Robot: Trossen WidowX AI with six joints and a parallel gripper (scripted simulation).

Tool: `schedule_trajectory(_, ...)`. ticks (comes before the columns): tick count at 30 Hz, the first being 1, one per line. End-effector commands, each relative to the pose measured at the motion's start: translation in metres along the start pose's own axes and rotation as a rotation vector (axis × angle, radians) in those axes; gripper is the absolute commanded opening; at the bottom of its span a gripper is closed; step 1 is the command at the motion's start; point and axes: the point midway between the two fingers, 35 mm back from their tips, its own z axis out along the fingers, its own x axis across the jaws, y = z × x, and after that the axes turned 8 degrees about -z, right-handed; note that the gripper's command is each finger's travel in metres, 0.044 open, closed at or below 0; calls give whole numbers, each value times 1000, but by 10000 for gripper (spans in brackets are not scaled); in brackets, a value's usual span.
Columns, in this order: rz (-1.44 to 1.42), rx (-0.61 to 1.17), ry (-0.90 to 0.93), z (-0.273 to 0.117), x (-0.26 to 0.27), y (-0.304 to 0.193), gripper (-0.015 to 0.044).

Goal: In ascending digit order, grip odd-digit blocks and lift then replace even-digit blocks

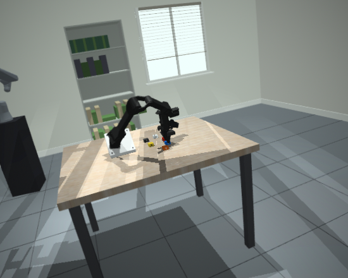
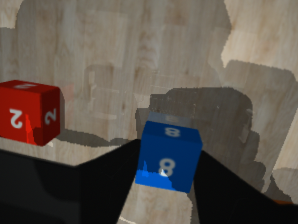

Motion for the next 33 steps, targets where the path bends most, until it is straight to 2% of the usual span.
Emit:
schedule_trajectory(1,-3,0,-3,0,0,0,120)
schedule_trajectory(33,-3,0,-2,-15,0,0,120)
